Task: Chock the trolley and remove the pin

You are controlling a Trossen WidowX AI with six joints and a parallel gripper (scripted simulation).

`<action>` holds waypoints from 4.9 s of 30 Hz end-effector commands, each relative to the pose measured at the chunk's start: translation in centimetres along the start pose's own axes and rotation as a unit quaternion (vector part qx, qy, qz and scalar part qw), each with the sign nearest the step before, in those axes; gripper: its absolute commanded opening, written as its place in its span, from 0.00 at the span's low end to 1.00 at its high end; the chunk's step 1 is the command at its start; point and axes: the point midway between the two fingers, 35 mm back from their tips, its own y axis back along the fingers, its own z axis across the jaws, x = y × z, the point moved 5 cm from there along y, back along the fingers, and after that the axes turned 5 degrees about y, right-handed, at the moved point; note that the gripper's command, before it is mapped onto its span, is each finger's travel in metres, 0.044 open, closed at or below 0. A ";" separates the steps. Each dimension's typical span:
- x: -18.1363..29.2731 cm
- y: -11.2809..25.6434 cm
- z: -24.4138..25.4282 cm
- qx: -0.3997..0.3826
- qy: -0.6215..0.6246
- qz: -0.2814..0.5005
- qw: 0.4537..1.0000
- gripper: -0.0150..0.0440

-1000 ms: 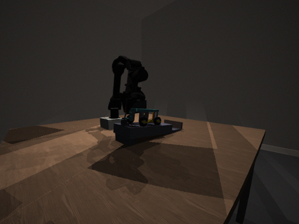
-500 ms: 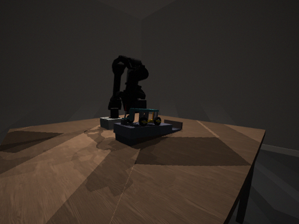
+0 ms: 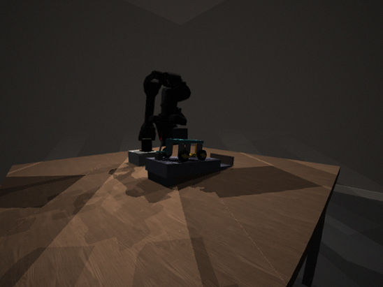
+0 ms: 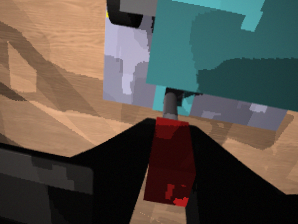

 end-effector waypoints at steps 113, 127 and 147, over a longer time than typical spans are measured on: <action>-11.6 2.6 6.5 0.000 -0.003 -0.001 1.000 0.25; -17.0 3.2 6.5 0.000 -0.003 -0.003 1.000 0.25; -20.8 3.7 6.5 0.006 0.063 -0.017 0.998 0.25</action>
